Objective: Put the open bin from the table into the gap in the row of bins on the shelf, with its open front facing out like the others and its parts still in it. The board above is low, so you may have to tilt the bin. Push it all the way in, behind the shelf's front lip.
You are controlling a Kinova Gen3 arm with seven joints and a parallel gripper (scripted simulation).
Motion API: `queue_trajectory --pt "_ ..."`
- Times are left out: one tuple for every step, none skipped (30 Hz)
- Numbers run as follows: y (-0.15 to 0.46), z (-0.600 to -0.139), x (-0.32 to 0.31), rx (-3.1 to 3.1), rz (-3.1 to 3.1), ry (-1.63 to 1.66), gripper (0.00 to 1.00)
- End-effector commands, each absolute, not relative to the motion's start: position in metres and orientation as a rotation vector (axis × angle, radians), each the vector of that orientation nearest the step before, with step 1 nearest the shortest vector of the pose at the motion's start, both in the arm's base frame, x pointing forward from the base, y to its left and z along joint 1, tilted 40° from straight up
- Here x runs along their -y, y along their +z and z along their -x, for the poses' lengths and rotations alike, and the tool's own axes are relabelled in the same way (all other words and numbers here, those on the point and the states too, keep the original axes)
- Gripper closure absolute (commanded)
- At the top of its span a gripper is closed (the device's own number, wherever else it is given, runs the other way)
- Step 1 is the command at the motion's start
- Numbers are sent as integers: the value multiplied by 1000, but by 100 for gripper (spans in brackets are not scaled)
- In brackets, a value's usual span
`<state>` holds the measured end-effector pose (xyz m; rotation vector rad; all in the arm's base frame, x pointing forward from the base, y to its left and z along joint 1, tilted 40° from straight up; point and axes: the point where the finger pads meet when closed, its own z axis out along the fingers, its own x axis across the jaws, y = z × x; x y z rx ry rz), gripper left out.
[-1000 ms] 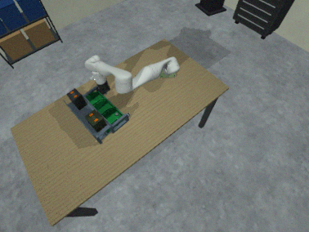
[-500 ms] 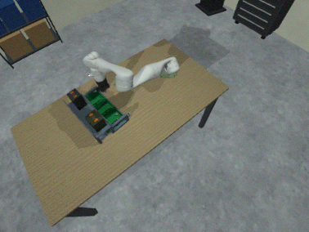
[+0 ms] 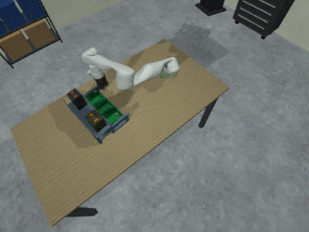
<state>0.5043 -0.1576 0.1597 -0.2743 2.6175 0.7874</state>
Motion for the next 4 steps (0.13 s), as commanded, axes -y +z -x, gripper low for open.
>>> queue_trajectory --pt "163 -502 161 -2619 264 786 100" --pt "163 -502 161 -2619 264 786 100" --pt "163 -502 161 -2619 264 786 100" --pt "163 -502 161 -2619 264 786 100"
